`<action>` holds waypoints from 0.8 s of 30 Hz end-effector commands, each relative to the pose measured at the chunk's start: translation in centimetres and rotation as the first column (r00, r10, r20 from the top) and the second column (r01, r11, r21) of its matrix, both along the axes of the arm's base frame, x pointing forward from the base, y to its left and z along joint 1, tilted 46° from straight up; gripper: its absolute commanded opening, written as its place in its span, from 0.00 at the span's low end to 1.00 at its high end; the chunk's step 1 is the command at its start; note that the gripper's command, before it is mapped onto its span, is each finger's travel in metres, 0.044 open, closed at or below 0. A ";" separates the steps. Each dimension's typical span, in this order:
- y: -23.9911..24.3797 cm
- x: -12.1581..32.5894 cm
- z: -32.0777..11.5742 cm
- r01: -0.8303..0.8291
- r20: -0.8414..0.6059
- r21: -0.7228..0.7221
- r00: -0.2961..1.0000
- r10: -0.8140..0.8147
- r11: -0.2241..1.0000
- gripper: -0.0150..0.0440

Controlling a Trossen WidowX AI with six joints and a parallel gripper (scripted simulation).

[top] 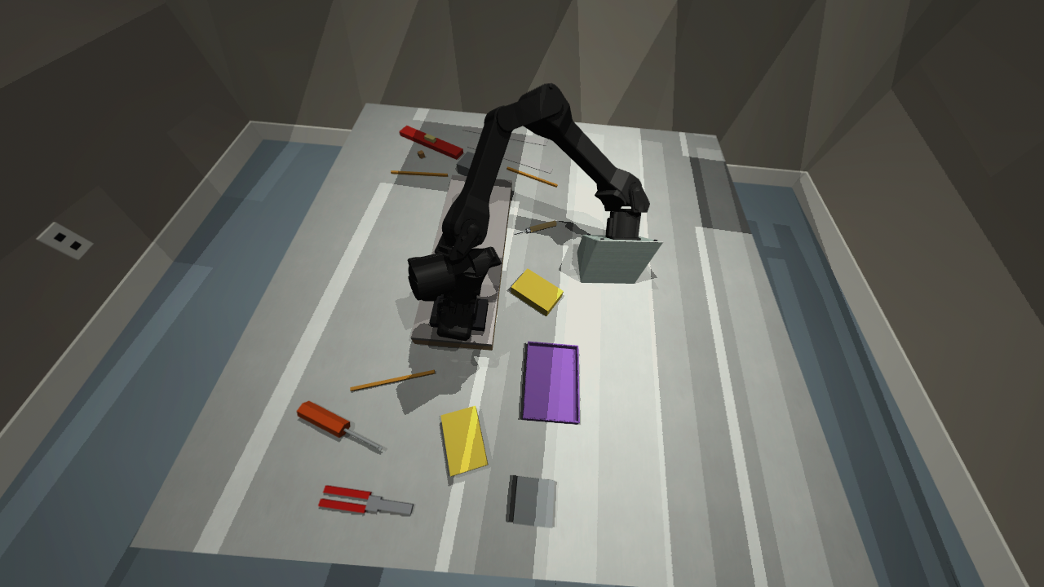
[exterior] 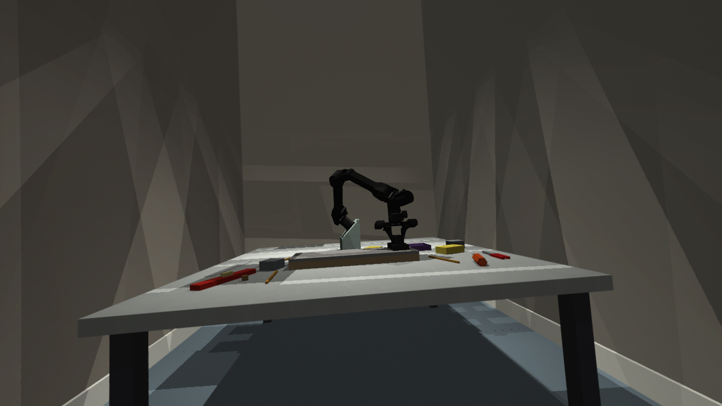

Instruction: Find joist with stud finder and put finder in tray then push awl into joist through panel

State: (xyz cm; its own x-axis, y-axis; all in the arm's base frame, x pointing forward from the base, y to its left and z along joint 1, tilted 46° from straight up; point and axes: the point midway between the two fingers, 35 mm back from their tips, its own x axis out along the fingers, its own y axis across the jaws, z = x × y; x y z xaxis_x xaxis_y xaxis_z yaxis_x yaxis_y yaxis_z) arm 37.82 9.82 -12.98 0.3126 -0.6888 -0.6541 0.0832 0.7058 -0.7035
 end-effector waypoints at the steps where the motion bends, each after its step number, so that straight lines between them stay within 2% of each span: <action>1: -0.1 0.0 0.1 0.000 0.000 -0.001 1.000 0.000 1.000 0.25; 8: 0.1 0.0 -0.1 0.003 0.000 0.006 1.000 -0.003 1.000 0.25; 24: -3.6 -0.4 3.4 0.003 -0.002 0.004 1.000 -0.003 1.000 0.25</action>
